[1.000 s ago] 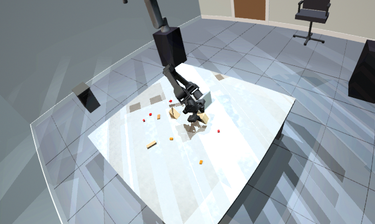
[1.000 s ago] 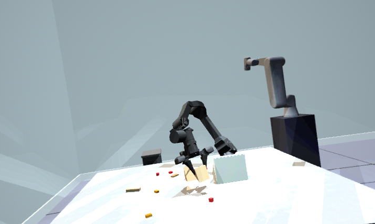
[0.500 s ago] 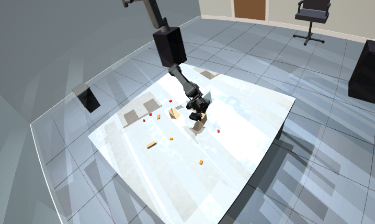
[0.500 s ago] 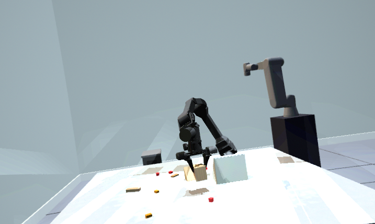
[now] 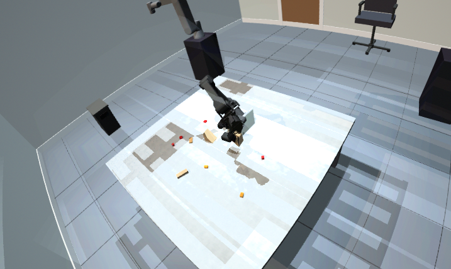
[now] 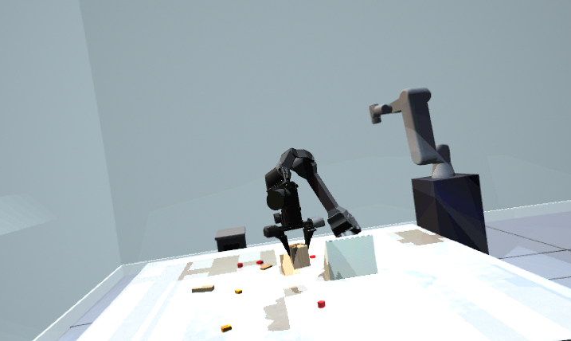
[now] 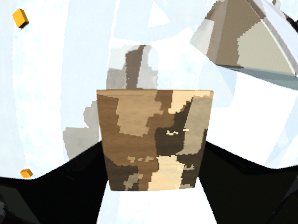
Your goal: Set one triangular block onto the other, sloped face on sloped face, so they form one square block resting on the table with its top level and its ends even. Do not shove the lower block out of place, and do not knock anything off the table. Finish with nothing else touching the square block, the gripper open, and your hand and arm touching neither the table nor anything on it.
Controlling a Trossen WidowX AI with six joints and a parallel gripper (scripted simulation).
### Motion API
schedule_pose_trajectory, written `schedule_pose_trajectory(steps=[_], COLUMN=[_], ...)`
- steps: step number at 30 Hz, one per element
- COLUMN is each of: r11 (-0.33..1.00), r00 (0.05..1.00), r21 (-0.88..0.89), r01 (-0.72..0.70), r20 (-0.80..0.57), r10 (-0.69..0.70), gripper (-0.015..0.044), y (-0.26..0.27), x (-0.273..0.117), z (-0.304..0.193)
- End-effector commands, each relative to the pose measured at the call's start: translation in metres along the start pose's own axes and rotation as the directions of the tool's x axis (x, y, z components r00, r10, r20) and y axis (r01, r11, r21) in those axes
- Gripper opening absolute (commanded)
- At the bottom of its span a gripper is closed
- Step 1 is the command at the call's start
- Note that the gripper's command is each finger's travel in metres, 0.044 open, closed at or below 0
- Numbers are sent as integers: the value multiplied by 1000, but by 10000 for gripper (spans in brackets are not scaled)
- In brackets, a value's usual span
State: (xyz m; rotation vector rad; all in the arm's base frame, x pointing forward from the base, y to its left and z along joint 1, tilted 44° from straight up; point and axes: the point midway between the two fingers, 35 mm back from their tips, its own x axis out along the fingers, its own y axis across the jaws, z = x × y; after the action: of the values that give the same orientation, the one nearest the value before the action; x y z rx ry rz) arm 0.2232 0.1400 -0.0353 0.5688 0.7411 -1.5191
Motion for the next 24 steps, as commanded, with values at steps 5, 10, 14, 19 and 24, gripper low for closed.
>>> schedule_pose_trajectory(steps=[5, 10, 14, 19, 24], r11=[1000, 1000, 1000, 1000, 1000], r00=[1000, 1000, 1000, 1000, 1000], r21=[-3, -1, 1, 3, 6], r01=[-10, -13, -15, -17, -19], r20=[1, 3, 5, 9, 13], r10=[10, 13, 15, 17, 19], gripper=[0, 0, 0, 0, 0], y=[2, 1, 0, -3, -7], x=[-16, -23, -28, -34, -38], z=[38, 61, 80, 103, 126])
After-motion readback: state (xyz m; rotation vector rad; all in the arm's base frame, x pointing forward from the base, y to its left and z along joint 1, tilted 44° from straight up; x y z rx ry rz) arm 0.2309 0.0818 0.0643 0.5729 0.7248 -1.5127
